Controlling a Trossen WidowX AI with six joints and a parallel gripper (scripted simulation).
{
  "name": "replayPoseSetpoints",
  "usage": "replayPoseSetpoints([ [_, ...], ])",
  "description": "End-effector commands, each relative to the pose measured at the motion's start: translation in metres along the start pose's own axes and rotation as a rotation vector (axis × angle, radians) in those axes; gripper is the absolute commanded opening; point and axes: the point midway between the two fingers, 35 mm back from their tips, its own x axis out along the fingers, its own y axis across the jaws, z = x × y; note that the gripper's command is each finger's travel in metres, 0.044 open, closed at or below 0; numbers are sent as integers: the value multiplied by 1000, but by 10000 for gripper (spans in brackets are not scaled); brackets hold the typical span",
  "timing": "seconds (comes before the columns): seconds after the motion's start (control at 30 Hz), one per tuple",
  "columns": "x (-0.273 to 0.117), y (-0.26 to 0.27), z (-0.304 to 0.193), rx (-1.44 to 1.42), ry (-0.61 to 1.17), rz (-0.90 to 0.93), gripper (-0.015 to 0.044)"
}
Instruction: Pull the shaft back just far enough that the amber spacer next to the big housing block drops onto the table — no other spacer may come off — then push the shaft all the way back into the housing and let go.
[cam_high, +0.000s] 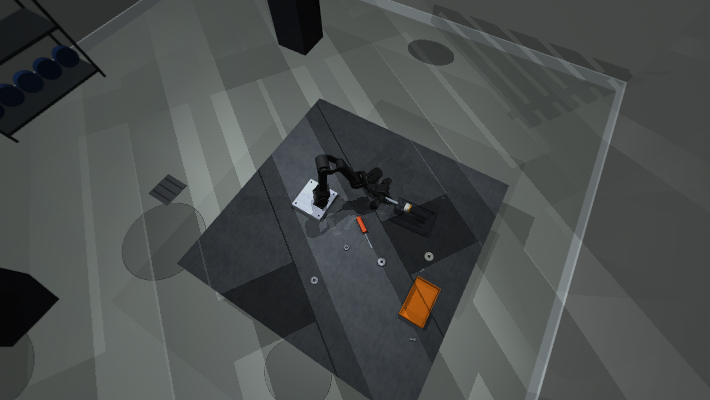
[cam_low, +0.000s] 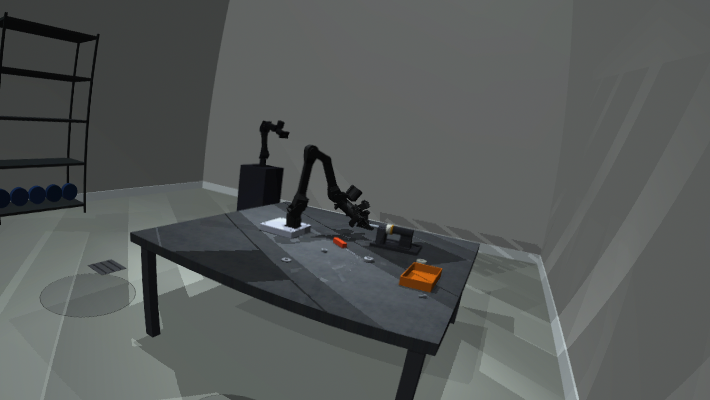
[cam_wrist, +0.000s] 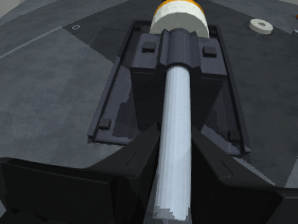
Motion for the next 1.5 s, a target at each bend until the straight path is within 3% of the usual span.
replayPoseSetpoints([
  [0.0, -1, -1, -1, 2, 0, -3, 0],
  [1.47, -5, -1, -3, 2, 0, -3, 0],
])
